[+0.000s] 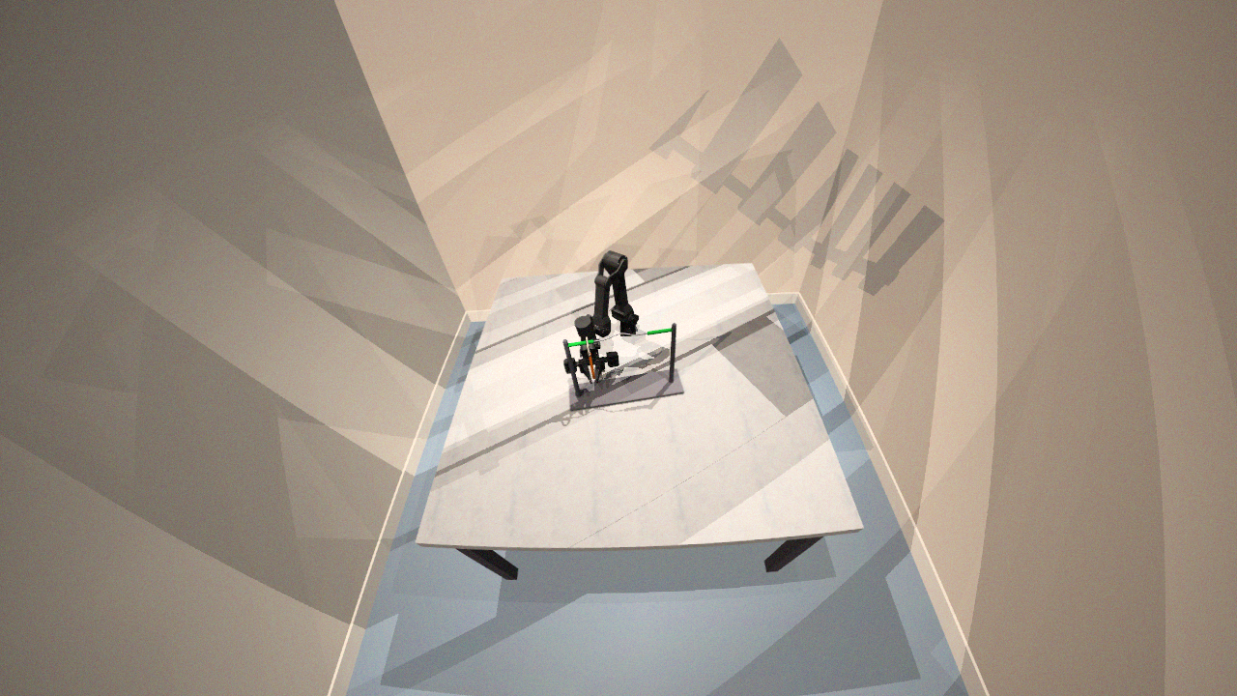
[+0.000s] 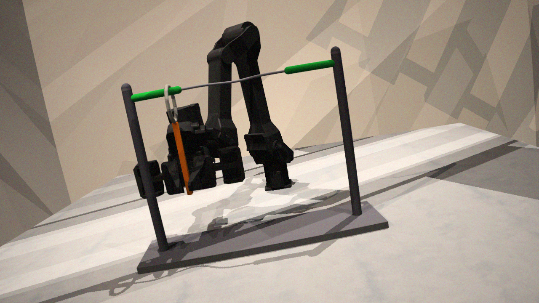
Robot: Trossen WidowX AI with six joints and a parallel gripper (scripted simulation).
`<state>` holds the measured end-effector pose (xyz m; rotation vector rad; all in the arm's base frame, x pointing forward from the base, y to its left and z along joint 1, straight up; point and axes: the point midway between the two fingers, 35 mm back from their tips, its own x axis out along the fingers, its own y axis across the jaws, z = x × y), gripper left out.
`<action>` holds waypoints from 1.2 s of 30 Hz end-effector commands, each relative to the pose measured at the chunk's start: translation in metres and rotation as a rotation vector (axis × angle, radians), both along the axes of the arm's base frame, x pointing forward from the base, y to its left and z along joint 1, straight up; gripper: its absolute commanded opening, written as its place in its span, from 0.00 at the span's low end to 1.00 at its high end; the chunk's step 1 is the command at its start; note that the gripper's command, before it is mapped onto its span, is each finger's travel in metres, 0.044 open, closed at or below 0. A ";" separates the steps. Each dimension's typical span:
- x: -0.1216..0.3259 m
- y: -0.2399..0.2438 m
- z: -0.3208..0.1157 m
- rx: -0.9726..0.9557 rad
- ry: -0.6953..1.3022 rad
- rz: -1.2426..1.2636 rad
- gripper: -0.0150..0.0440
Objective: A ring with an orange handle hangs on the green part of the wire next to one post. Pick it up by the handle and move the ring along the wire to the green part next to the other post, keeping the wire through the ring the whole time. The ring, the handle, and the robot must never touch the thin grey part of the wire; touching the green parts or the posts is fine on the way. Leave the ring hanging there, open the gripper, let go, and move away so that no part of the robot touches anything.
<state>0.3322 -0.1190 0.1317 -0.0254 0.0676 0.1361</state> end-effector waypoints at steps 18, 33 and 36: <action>0.000 0.000 0.008 0.001 0.000 0.000 0.00; 0.000 0.000 0.020 0.003 -0.001 -0.001 0.00; 0.000 0.000 0.020 0.003 -0.001 -0.001 0.00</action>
